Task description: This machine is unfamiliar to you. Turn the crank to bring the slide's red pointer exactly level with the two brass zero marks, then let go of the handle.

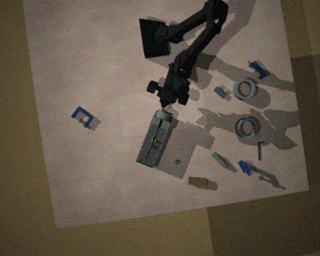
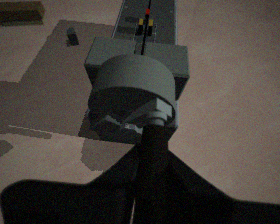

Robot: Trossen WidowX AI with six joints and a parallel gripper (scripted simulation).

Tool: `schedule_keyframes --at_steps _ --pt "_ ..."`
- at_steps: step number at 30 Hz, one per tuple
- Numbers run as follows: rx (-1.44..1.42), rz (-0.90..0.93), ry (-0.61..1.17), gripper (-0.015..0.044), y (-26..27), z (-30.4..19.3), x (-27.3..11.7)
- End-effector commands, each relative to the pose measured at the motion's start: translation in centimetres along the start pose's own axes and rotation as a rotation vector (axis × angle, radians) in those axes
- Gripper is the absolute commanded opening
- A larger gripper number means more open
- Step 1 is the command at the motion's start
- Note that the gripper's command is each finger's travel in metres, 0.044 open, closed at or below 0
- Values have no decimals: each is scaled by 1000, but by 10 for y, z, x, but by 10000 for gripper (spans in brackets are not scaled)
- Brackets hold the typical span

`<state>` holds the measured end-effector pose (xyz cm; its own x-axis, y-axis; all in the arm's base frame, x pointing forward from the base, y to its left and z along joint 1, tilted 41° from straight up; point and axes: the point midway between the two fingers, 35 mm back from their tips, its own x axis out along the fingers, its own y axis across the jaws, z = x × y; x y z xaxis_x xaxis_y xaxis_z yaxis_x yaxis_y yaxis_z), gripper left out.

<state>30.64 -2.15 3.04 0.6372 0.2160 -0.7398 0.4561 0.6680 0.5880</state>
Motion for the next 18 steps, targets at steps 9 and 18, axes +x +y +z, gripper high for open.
schedule_keyframes --at_steps 9,18 --pt "5 -23 8 0 -9 -6 6" --pt "6 -23 8 0 -11 -10 10"
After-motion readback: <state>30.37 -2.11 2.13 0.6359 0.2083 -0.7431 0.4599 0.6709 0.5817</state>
